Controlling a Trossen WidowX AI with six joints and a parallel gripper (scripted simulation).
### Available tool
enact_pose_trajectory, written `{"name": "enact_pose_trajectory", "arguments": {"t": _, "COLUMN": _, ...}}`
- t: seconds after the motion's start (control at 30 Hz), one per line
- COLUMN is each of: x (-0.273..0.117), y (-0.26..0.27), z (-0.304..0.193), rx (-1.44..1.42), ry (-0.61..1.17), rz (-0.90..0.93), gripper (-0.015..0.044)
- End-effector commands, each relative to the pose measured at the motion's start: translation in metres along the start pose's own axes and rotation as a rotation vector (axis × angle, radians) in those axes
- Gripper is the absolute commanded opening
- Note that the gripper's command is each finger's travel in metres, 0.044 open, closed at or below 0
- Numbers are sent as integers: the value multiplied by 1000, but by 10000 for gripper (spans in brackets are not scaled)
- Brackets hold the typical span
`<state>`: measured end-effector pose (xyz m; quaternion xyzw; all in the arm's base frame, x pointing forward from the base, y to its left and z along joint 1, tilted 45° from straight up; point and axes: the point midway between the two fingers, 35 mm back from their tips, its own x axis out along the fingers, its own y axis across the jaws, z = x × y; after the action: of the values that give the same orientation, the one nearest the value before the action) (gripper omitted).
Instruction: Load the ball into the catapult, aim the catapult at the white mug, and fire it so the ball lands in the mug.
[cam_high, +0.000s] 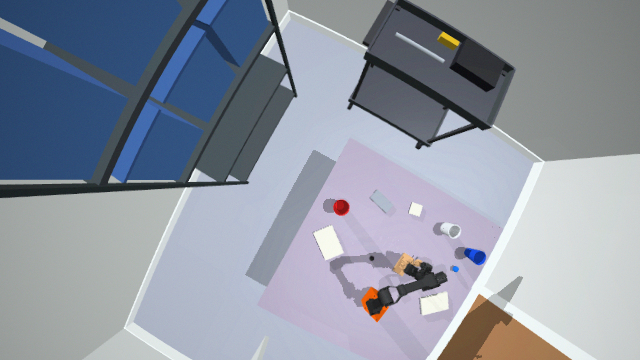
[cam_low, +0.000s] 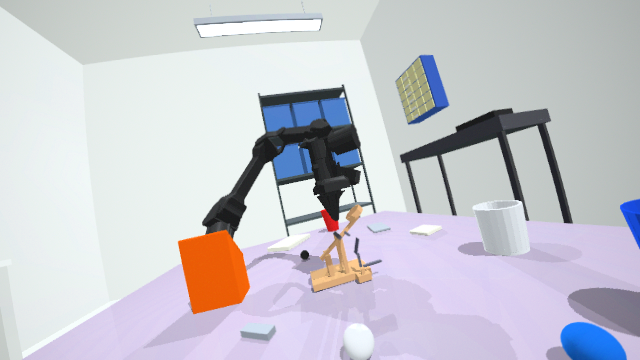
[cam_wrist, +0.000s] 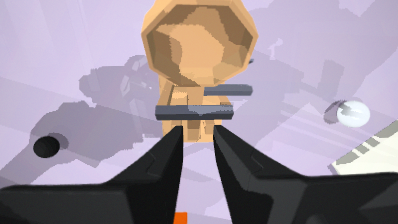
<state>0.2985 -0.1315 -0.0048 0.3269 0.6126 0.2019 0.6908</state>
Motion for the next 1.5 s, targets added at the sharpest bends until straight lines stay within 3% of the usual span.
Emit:
{"name": "enact_pose_trajectory", "arguments": {"t": 0.0, "x": 0, "y": 1, "z": 0, "rx": 8, "ry": -1, "rz": 5, "gripper": 0}}
{"name": "enact_pose_trajectory", "arguments": {"t": 1.47, "x": 45, "y": 0, "z": 31, "rx": 7, "ry": -3, "rz": 3, "gripper": 0}}
